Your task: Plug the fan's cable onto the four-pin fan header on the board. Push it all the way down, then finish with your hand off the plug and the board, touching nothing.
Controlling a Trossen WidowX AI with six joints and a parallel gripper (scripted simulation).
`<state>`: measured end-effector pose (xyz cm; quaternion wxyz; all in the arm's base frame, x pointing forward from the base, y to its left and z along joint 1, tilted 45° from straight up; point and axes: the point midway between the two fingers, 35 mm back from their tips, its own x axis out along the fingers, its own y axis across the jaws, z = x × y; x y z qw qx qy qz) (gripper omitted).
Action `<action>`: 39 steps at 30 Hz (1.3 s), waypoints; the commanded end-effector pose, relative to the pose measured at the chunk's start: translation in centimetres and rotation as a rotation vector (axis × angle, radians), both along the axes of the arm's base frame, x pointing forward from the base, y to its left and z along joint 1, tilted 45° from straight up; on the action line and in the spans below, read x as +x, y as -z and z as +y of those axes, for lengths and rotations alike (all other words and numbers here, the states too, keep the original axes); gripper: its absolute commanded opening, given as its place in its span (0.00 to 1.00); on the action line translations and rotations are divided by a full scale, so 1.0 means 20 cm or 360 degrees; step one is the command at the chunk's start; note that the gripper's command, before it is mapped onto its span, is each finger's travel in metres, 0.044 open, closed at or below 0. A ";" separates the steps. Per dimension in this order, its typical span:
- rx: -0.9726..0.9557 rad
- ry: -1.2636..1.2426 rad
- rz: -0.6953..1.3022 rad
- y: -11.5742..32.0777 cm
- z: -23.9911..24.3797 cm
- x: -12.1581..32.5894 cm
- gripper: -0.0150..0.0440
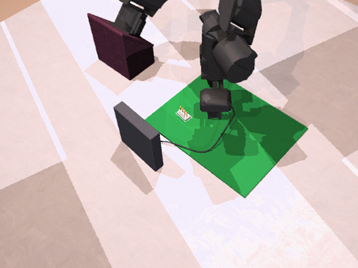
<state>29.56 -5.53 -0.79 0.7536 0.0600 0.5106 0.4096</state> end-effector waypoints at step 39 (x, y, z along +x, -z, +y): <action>0.0004 -0.0006 -0.0003 0.15 0.15 0.03 0.47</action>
